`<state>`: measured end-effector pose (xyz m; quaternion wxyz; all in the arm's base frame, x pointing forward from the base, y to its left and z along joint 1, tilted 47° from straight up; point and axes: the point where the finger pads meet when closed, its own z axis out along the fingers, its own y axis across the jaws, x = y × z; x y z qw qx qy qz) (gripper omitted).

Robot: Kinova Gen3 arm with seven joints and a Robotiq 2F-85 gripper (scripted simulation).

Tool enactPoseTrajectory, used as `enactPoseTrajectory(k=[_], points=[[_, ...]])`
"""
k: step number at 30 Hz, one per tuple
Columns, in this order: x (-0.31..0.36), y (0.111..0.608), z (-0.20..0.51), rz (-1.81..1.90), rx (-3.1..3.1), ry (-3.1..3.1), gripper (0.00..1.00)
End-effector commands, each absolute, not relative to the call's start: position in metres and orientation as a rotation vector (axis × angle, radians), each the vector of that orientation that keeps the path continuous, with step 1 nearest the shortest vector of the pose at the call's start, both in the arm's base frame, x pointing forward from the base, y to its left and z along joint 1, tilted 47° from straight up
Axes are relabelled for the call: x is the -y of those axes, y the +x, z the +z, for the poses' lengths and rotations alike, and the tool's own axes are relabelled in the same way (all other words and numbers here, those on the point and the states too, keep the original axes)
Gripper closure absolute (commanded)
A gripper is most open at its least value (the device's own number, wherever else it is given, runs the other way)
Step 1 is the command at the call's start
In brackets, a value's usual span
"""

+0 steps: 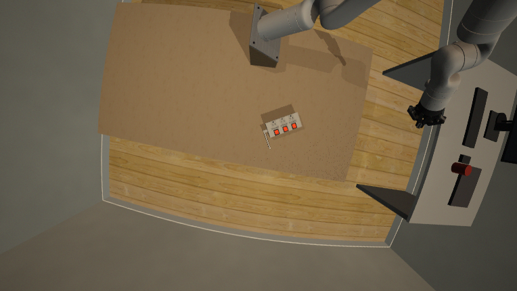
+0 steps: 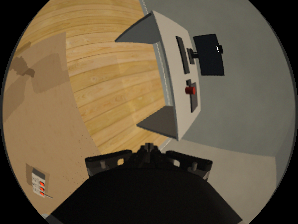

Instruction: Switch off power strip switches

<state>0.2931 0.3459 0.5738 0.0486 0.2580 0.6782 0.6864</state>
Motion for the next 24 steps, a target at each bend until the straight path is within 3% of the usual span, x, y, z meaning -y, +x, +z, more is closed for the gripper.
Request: enactPoseTrajectory(k=[1,24], points=[[-0.347,0.291,0.575,2.101,-2.069,0.780,1.00],[-0.335,0.326,0.560,2.058,-2.070,0.770,1.00]])
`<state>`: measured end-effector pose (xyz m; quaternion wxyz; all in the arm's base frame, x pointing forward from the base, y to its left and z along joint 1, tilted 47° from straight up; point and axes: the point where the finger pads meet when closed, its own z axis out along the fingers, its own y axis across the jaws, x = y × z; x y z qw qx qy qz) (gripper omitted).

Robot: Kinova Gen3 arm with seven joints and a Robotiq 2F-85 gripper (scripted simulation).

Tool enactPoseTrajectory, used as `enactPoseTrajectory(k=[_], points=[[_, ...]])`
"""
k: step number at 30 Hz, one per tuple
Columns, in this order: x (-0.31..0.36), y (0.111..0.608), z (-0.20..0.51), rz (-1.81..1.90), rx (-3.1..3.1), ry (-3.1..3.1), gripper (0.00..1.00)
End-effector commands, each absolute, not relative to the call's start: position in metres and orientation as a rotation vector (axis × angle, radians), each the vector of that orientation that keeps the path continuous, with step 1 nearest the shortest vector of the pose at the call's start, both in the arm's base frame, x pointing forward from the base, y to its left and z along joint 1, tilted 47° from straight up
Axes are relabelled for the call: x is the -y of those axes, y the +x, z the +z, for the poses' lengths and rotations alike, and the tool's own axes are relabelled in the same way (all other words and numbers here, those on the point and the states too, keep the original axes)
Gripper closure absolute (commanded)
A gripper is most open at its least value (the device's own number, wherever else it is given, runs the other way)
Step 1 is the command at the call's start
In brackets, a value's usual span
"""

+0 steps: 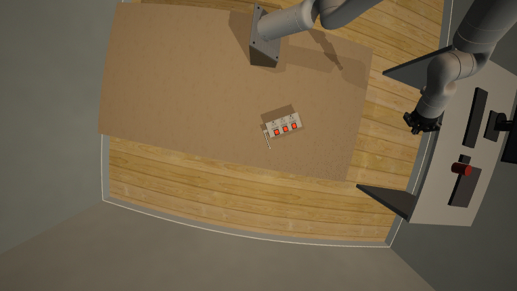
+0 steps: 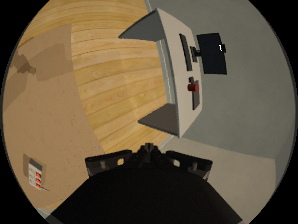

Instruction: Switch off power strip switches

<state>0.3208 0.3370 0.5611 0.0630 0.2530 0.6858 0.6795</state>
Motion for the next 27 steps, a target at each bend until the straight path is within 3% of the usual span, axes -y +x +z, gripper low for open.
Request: enactPoseTrajectory(k=[1,27], points=[[-0.335,0.326,0.560,2.058,-2.070,0.770,1.00],[-0.323,0.359,0.540,2.008,-2.079,0.759,1.00]])
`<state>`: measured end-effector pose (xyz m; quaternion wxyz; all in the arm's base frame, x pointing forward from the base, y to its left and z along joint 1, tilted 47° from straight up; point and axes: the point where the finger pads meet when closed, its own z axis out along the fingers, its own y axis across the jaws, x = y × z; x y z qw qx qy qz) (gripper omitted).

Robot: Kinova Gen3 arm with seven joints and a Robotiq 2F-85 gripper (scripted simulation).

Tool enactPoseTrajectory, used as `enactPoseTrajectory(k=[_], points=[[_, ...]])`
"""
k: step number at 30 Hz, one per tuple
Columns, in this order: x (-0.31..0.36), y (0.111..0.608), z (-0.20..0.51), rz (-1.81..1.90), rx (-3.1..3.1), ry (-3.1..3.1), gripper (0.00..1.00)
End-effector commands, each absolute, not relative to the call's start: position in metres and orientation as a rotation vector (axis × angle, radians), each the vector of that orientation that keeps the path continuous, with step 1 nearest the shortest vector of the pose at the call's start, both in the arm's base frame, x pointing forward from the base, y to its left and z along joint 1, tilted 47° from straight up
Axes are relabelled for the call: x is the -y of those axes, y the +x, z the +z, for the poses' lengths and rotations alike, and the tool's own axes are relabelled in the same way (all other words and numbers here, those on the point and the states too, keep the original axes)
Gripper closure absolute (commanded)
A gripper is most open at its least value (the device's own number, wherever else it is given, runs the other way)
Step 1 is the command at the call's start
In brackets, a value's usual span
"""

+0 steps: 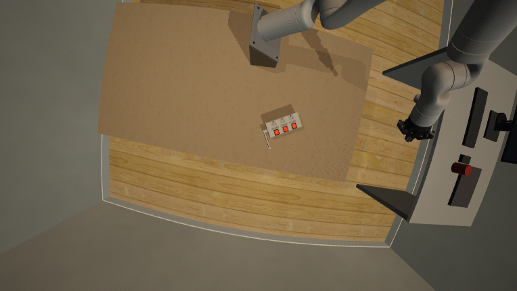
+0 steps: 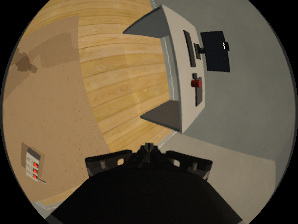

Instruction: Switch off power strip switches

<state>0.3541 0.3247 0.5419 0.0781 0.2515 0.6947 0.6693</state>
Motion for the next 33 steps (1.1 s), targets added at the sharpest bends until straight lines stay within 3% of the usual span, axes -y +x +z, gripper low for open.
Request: enactPoseTrajectory(k=[1,33], points=[[-0.323,0.359,0.540,2.008,-2.079,0.759,1.00],[-0.310,0.390,0.515,1.952,-2.098,0.748,1.00]])
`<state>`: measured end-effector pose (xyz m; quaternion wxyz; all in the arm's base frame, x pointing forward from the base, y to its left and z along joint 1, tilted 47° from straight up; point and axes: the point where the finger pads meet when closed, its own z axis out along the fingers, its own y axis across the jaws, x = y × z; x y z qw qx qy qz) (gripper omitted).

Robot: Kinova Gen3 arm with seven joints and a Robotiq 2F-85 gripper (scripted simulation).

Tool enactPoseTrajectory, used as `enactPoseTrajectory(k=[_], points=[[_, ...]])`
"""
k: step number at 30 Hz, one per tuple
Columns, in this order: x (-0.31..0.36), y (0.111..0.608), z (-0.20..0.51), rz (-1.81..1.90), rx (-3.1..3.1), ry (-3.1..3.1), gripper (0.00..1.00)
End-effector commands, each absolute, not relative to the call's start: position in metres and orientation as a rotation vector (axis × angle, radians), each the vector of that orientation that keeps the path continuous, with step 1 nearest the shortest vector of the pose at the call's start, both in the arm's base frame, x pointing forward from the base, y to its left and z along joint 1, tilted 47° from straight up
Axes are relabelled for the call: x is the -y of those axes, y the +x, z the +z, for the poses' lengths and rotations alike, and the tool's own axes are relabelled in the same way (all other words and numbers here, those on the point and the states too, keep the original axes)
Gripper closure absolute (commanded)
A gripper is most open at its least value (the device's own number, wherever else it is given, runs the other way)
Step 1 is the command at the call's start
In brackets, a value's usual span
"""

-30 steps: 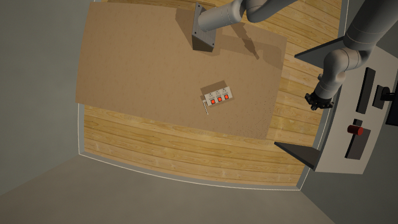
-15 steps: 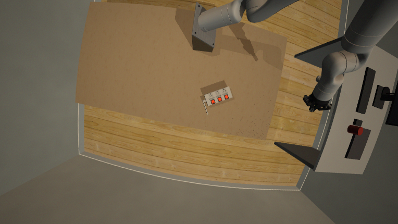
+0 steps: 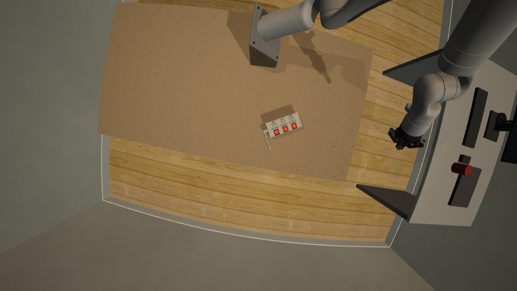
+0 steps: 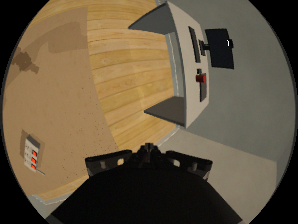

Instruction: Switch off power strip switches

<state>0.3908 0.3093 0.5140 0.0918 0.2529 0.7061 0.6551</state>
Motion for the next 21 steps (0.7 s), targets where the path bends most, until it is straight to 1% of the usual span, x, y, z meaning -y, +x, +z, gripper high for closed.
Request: enactPoseTrajectory(k=[1,3,11,12,19,21], points=[[-0.310,0.390,0.515,1.952,-2.098,0.748,1.00],[-0.306,0.399,0.506,1.933,-2.106,0.744,1.00],[-0.306,0.399,0.506,1.933,-2.106,0.744,1.00],[-0.302,0.409,0.496,1.913,-2.114,0.740,1.00],[-0.302,0.409,0.496,1.913,-2.114,0.740,1.00],[-0.298,0.418,0.486,1.893,-2.124,0.736,1.00]])
